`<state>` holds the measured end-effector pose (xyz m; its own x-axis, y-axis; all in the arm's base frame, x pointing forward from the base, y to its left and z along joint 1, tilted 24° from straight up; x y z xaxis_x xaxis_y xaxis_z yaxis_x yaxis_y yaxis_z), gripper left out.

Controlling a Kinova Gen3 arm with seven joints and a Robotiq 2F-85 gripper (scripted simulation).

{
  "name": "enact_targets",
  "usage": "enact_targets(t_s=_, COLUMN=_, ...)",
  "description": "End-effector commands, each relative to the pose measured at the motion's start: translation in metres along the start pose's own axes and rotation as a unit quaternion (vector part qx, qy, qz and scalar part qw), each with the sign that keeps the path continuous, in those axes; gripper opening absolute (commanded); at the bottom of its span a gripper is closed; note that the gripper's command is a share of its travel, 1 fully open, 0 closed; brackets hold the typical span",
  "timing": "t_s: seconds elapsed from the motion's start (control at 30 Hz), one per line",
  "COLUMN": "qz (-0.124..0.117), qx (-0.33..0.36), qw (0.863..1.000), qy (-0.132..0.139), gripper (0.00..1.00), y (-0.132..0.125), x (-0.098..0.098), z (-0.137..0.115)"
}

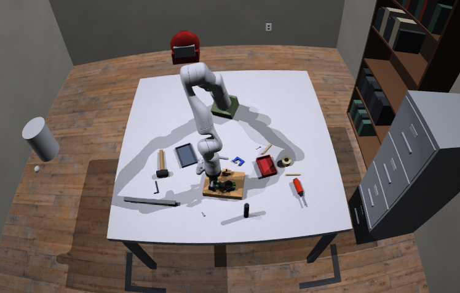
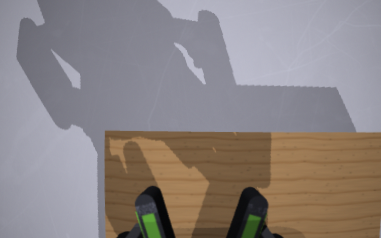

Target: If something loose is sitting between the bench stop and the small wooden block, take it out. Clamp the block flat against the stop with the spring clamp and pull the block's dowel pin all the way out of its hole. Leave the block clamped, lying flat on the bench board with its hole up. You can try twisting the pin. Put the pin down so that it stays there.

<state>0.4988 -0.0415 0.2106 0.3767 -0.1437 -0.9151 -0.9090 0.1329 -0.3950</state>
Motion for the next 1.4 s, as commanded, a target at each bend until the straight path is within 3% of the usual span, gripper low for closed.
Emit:
enact_targets(t_s=0.0, qz=0.0, qx=0.0, qw=1.0, qy=0.0, gripper=0.58, y=0.0, x=-0.0006, z=0.0002)
enact_targets(t_s=0.1, qz=0.0, qx=0.0, qw=1.0, qy=0.0, gripper=0.58, y=0.0, x=-0.0012, z=0.0002)
enact_targets(t_s=0.13, qz=0.0, qx=0.0, qw=1.0, qy=0.0, gripper=0.52, y=0.0, x=-0.0013, z=0.0002)
enact_targets(t_s=0.3, qz=0.0, qx=0.0, qw=1.0, qy=0.0, gripper=0.52, y=0.0, x=-0.0024, z=0.0002)
enact_targets(t_s=0.33, qz=0.0, qx=0.0, qw=1.0, qy=0.0, gripper=0.46, y=0.0, x=-0.0024, z=0.0002)
enact_targets(t_s=0.57, qz=0.0, qx=0.0, qw=1.0, qy=0.0, gripper=0.46, y=0.0, x=-0.0035, z=0.0002)
enact_targets(t_s=0.6, qz=0.0, qx=0.0, qw=1.0, qy=0.0, gripper=0.4, y=0.0, x=-0.0035, z=0.0002)
enact_targets(t_s=0.77, qz=0.0, qx=0.0, qw=1.0, qy=0.0, gripper=0.4, y=0.0, x=-0.0044, z=0.0002)
enact_targets(t_s=0.8, qz=0.0, qx=0.0, qw=1.0, qy=0.0, gripper=0.34, y=0.0, x=-0.0044, z=0.0002)
enact_targets(t_s=1.37, qz=0.0, qx=0.0, qw=1.0, qy=0.0, gripper=0.32, y=0.0, x=-0.0054, z=0.0002)
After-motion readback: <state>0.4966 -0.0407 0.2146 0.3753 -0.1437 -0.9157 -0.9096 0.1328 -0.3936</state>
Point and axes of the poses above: the point where the finger pads meet when closed, its own x axis out along the fingers, its own y axis across the jaws, z = x × y, the point moved 4 cm from there along -x, back along the fingers
